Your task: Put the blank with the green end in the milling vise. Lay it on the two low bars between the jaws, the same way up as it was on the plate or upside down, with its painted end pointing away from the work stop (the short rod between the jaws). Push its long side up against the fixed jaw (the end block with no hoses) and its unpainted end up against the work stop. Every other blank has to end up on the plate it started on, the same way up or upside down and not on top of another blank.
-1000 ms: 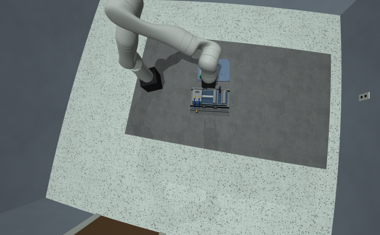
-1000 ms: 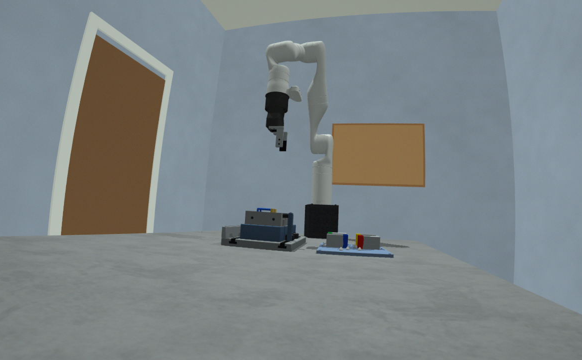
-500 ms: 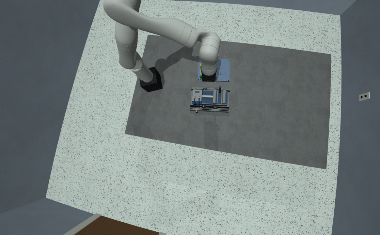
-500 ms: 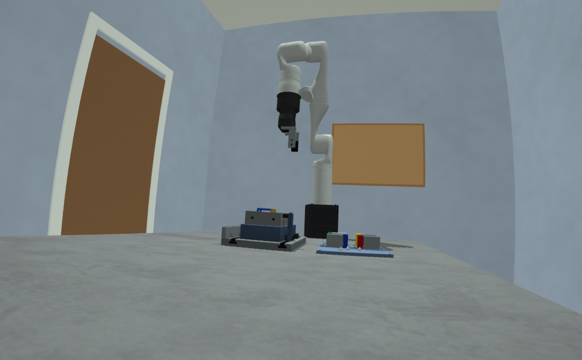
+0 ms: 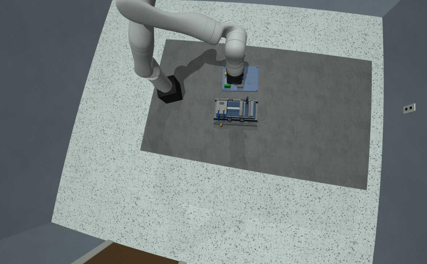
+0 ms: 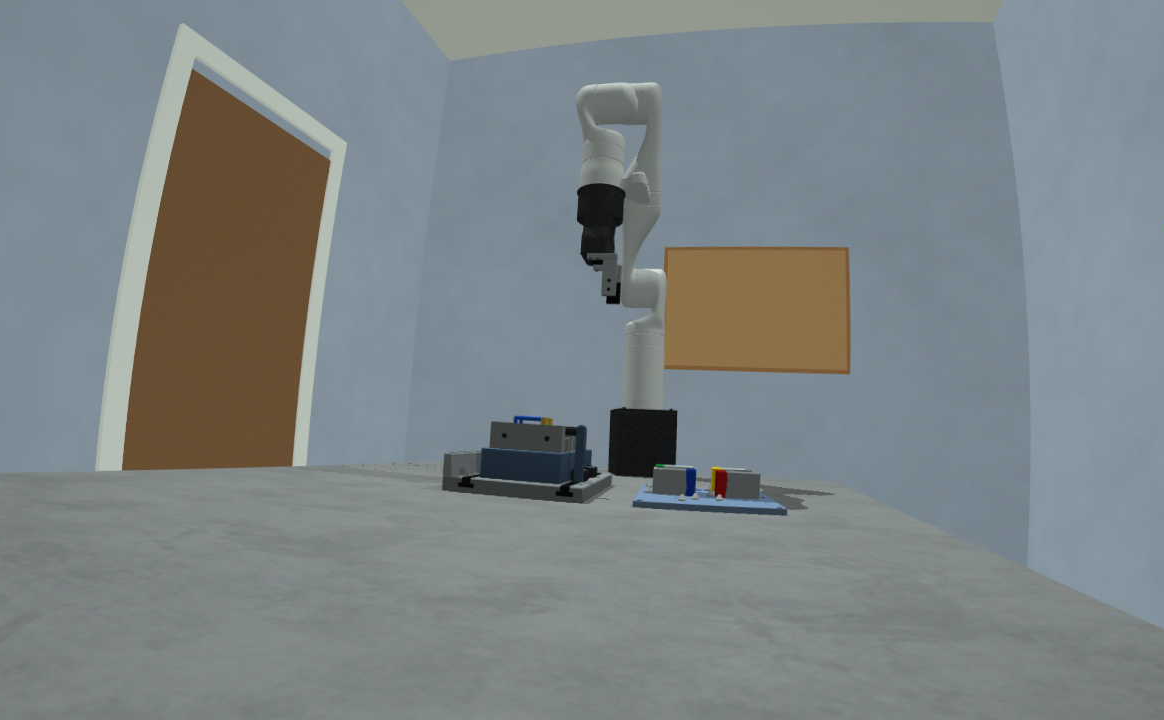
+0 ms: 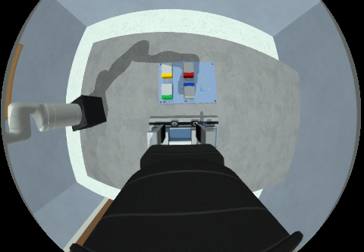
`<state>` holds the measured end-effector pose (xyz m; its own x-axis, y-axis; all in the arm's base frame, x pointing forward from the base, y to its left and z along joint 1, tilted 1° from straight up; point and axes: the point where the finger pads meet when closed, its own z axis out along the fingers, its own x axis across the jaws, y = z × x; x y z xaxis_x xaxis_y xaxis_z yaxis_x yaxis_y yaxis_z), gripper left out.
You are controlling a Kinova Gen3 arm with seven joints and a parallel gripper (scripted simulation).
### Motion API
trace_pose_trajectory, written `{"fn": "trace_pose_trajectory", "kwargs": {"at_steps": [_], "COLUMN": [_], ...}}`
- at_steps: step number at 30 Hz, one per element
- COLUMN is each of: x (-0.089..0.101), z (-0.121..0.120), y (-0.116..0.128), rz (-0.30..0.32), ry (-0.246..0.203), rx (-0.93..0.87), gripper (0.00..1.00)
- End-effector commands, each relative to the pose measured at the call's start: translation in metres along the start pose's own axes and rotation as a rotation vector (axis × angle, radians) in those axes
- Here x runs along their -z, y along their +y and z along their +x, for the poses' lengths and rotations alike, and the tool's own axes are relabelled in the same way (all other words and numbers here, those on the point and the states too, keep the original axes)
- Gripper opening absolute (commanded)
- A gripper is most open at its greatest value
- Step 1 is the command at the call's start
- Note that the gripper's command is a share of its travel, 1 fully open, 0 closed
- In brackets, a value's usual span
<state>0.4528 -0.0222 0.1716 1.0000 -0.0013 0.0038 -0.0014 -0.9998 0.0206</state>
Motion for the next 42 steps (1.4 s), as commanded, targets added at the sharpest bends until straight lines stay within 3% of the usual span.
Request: {"fn": "trace_pose_trajectory", "kwargs": {"at_steps": [1,25,28,42], "x": [0.002,0.003,0.003,0.004], "z": [0.000,-0.003,-0.003,-0.005], "y": [-0.013,-0.082,-0.081,-0.136], "rz": [0.001,0.001,0.001,0.001], "ry": [0.003,0.004,0.004,0.004], "rx": [0.014,0.019,0.010,0.019], "gripper": [1.00,1.00,1.00,1.00]}}
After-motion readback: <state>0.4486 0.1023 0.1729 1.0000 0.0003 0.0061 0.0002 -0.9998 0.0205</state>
